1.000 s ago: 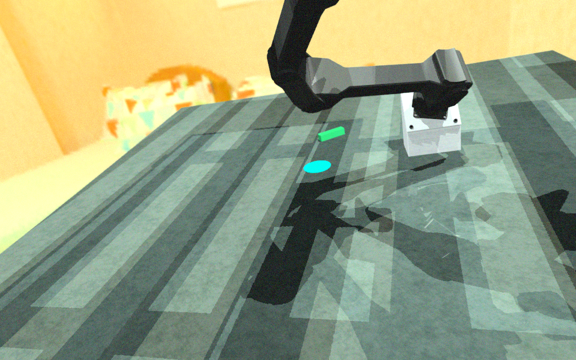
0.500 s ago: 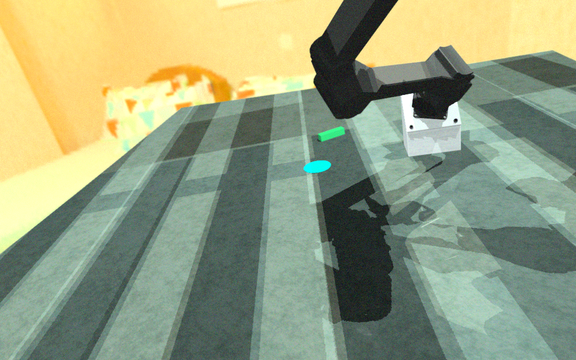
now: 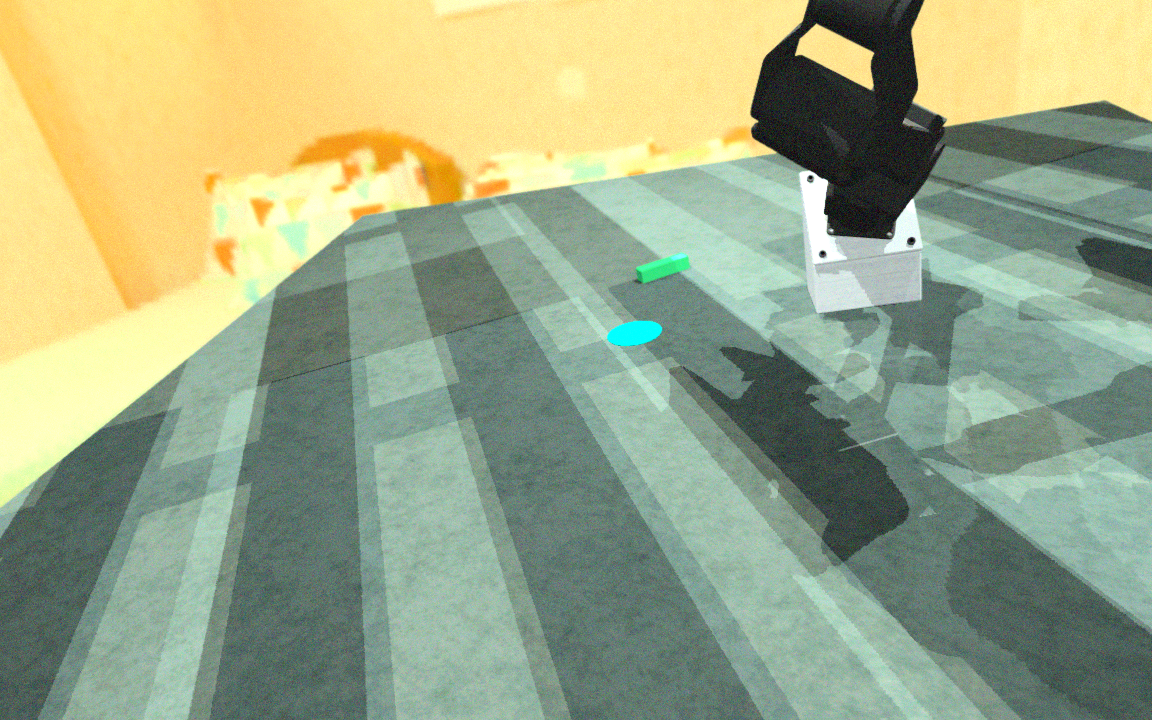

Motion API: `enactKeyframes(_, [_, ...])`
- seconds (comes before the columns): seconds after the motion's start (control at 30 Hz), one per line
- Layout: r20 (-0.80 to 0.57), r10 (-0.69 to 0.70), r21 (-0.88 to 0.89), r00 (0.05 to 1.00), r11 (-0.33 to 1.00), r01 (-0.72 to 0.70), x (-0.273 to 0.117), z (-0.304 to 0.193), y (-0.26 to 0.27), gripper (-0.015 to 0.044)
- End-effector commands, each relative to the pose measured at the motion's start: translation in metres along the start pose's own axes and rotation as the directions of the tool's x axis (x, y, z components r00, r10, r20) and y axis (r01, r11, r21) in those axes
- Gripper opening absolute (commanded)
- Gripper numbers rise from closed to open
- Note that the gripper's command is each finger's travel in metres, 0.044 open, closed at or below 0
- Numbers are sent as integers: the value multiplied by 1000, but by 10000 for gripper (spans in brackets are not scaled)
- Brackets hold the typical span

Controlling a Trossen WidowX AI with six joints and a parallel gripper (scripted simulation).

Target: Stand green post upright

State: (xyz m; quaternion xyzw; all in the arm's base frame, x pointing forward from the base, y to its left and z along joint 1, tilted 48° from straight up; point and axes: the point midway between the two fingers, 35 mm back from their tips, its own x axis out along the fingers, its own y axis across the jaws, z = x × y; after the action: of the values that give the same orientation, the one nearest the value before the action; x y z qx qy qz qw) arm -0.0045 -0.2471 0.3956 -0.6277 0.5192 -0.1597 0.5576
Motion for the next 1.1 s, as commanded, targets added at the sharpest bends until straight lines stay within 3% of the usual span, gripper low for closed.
enactKeyframes(0.0, [135, 41, 115, 990, 992, -57, 37, 6, 16, 233])
enactKeyframes(0.23, [370, 115, 241, 922, 947, -214, 100, 36, 39, 233])
enactKeyframes(0.47, [578, 206, 272, 790, 864, -424, 155, 88, 63, 233])
enactKeyframes(0.77, [768, 347, 169, 538, 700, -694, 204, 178, 99, 233])
enactKeyframes(1.07, [832, 505, -42, 229, 469, -882, 218, 278, 146, 233])
